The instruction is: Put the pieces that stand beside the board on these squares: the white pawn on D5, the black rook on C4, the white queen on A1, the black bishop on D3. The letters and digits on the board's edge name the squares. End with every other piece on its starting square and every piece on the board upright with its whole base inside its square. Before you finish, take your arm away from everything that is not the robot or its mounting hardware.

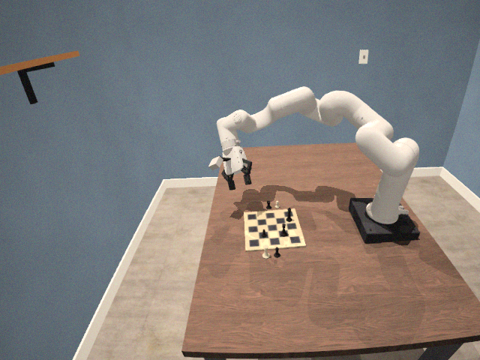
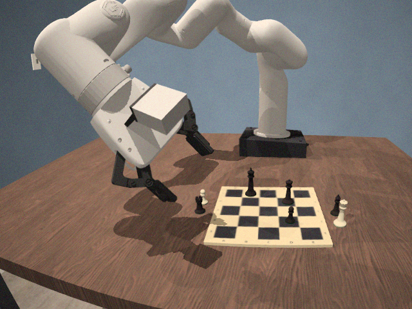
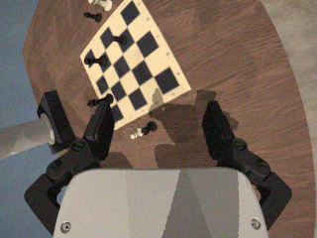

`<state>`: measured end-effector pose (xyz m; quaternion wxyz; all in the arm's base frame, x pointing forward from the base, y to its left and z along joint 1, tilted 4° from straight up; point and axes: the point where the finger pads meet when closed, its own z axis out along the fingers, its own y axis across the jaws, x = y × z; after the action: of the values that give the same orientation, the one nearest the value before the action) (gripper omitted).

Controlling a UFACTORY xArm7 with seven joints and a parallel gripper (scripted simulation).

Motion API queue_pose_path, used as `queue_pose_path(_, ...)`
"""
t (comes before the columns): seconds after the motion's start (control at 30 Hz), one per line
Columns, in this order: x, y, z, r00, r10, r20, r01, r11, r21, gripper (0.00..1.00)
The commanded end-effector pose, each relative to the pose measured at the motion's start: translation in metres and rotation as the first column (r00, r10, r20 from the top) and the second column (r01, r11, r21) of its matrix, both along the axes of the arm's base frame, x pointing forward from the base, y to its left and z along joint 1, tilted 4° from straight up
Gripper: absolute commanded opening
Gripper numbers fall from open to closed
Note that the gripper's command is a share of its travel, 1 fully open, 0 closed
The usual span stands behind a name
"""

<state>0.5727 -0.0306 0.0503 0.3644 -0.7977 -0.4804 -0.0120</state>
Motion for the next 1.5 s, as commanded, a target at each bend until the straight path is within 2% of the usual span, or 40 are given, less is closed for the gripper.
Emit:
queue_pose_path(0.0, -0.001, -0.018, -0.004, 1.0, 0.004, 0.002, -0.004, 0.998, 0.061, 1.0)
queue_pose_path(0.37, -0.001, -0.018, -0.004, 1.0, 0.004, 0.002, -0.004, 0.998, 0.061, 1.0)
queue_pose_path(0.43, -0.009, -0.046, -0.01, 0.999, 0.005, 0.044, -0.014, 0.977, 0.211, 1.0)
queue_pose_path(0.93, -0.009, -0.046, -0.01, 0.999, 0.005, 0.044, -0.014, 0.977, 0.211, 1.0)
queue_pose_path(1.0, -0.019, -0.072, -0.017, 0.995, -0.011, 0.099, -0.023, 0.94, 0.341, 1.0)
queue_pose_path(1.47, -0.019, -0.072, -0.017, 0.995, -0.011, 0.099, -0.023, 0.94, 0.341, 1.0)
